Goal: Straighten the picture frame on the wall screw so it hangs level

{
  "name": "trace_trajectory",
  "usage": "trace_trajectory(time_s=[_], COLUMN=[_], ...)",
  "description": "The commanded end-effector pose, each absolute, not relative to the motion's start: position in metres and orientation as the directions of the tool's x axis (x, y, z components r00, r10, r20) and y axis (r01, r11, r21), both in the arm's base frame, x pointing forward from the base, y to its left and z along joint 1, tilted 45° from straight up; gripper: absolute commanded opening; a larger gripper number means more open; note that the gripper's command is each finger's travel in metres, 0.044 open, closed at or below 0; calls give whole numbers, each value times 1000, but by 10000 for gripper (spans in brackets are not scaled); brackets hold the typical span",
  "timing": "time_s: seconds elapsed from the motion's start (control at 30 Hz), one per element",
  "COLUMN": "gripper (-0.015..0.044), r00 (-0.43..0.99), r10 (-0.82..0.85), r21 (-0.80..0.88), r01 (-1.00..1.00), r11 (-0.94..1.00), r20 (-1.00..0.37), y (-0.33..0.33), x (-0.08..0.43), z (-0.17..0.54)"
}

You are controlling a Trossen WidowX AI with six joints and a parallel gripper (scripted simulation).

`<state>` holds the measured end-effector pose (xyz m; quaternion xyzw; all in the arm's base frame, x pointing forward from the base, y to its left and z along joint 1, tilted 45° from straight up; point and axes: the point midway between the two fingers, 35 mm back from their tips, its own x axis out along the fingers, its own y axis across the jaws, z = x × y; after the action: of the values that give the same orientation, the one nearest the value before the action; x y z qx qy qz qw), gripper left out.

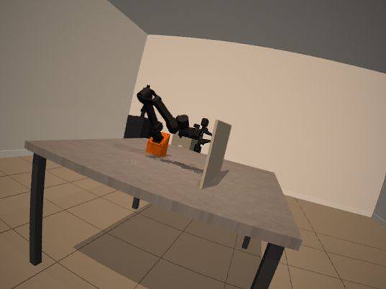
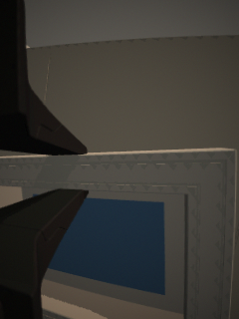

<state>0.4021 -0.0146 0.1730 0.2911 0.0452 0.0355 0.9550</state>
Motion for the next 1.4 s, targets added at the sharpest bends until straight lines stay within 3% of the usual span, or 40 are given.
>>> trace_trajectory(time_s=[0.0, 0.13, 1.37], gripper=[50, 0, 0], r00=[994, 994, 994], r10=[91, 91, 91], r21=[562, 562, 562], r01=[-40, -40, -39], r11=[826, 826, 826], r20=[-64, -64, -64], y=[-15, -15, -7], x=[402, 402, 402], z=[173, 173, 178])
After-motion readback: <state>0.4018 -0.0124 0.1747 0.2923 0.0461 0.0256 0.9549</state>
